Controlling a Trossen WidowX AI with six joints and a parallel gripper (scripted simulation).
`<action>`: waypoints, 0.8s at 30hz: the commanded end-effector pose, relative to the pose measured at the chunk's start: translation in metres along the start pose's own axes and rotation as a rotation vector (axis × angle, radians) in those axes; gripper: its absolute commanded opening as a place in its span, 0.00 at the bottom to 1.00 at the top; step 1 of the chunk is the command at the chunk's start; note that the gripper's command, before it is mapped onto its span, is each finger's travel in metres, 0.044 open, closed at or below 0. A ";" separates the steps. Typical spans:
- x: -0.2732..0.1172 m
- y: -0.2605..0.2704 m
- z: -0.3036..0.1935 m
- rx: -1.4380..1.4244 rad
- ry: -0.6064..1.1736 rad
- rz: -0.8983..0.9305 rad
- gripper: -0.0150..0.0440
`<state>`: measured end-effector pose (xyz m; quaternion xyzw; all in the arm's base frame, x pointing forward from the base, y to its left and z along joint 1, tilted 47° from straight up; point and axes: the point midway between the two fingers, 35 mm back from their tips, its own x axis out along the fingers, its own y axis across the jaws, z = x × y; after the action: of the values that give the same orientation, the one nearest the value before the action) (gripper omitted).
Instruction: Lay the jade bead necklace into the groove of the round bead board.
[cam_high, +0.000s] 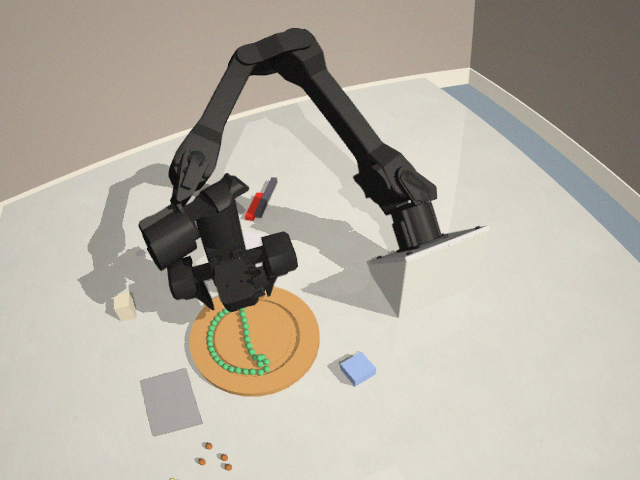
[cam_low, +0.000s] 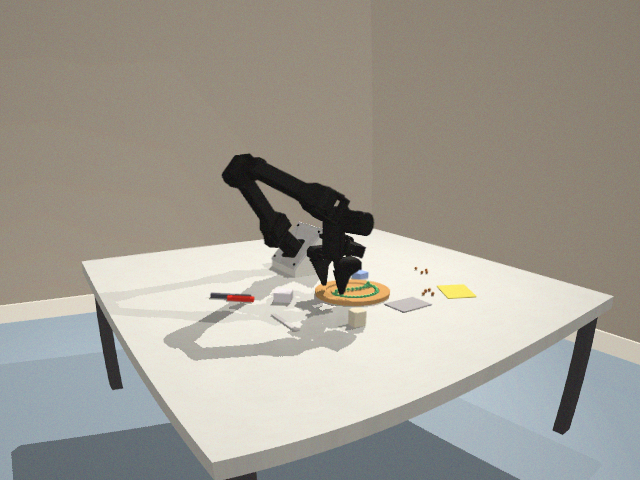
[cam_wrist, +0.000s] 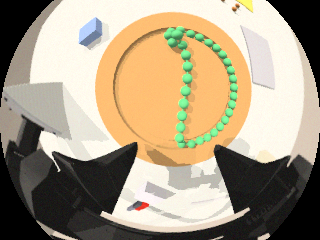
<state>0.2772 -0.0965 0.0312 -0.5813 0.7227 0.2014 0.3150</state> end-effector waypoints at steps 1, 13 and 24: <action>-0.001 0.000 -0.001 0.004 0.002 -0.002 1.00; -0.001 0.000 -0.001 0.004 0.002 -0.002 1.00; -0.004 0.000 0.001 0.339 0.001 -0.002 0.78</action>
<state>0.2773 -0.0953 0.0322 -0.5581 0.7352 0.1506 0.3541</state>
